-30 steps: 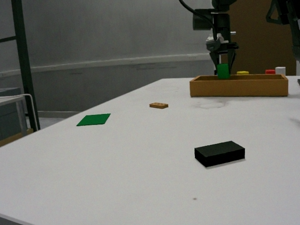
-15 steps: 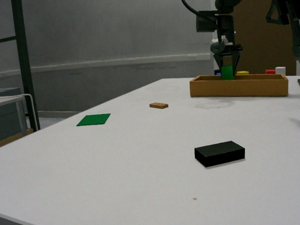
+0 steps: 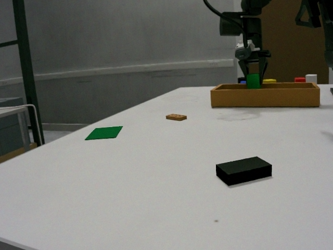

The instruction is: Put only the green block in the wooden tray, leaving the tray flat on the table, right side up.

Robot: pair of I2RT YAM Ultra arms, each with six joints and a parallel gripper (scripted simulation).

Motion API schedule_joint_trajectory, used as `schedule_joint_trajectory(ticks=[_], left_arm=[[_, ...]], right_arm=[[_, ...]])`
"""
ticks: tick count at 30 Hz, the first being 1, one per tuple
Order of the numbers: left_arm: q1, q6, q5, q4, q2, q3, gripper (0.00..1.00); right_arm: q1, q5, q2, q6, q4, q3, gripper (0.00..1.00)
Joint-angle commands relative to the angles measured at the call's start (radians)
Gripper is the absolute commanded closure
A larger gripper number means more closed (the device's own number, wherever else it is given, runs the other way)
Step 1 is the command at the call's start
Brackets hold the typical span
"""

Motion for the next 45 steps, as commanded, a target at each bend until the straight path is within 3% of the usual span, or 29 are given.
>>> schedule_joint_trajectory(ticks=[1,6,28,31,45], left_arm=[[-0.003,0.003,0.002,-0.015,-0.028,-0.002,0.0],[-0.003,0.003,0.002,-0.015,-0.028,-0.002,0.0],[-0.003,0.003,0.002,-0.015,-0.028,-0.002,0.0],[-0.003,0.003,0.002,-0.015,-0.028,-0.002,0.0],[-0.003,0.003,0.002,-0.015,-0.028,-0.002,0.0]], right_arm=[[0.027,-0.009,-0.063,0.02,0.058,-0.066,0.67],[0.045,-0.008,-0.099,0.038,0.117,-0.156,0.67],[0.043,-0.005,-0.109,0.035,0.191,-0.236,0.67],[0.043,-0.012,-0.117,0.039,0.191,-0.237,0.38],[-0.007,-0.024,-0.206,-0.007,0.006,-0.105,0.35]])
